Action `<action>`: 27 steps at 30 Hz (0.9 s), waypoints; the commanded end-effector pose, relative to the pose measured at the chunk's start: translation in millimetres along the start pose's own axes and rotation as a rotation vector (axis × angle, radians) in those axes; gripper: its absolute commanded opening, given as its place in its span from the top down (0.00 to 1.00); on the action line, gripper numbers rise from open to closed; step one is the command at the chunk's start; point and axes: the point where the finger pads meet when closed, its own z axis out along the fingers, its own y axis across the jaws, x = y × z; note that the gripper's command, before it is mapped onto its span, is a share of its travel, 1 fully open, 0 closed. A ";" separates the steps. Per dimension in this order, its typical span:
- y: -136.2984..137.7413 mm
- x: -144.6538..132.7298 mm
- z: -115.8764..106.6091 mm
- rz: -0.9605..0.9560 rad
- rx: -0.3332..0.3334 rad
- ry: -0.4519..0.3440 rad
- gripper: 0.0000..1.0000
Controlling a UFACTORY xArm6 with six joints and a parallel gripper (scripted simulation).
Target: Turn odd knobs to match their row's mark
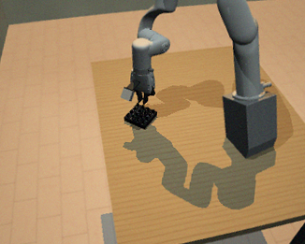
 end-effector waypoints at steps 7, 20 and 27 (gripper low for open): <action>1.4 0.3 10.8 0.000 -0.003 0.001 0.81; 1.4 0.3 17.4 0.000 -0.003 0.001 0.81; 1.4 0.3 18.0 0.000 -0.003 0.001 0.81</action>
